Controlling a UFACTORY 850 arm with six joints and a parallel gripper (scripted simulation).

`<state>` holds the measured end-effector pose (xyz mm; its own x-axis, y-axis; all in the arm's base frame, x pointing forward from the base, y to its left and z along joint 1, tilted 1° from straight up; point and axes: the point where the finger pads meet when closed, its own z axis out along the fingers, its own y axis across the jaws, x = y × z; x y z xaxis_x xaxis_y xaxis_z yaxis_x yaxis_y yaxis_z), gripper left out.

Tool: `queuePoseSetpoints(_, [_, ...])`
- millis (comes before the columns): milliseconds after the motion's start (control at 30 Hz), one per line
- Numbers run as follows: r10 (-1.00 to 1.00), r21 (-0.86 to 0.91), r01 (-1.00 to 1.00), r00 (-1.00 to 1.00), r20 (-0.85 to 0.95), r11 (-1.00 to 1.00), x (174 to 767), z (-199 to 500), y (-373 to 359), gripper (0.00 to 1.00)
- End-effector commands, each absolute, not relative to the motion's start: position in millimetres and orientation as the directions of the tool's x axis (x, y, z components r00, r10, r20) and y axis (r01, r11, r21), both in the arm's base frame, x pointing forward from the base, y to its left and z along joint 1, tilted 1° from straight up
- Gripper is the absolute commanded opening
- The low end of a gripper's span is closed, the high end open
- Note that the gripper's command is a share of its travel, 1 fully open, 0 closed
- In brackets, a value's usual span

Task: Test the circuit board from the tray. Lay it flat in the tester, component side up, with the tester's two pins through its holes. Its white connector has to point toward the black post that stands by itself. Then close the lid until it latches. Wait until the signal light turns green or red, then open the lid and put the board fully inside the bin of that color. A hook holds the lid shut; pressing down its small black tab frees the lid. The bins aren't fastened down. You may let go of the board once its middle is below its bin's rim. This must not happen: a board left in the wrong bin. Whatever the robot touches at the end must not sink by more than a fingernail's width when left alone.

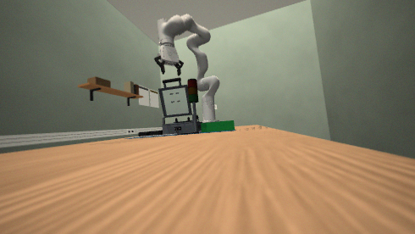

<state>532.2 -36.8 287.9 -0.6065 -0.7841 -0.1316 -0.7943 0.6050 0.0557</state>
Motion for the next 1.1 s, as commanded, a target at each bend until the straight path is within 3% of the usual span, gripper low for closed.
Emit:
queuePoseSetpoints(0, [-0.869,0.024,-0.878,-0.478,-0.127,0.479,520,284,-67,1.00])
queuePoseSetpoints(767, [-0.997,-0.010,-0.997,0.076,-0.030,-0.075,454,267,-166,1.00])
queuePoseSetpoints(1067, [-0.990,-0.006,-0.990,0.141,-0.021,-0.141,445,265,-176,1.00])
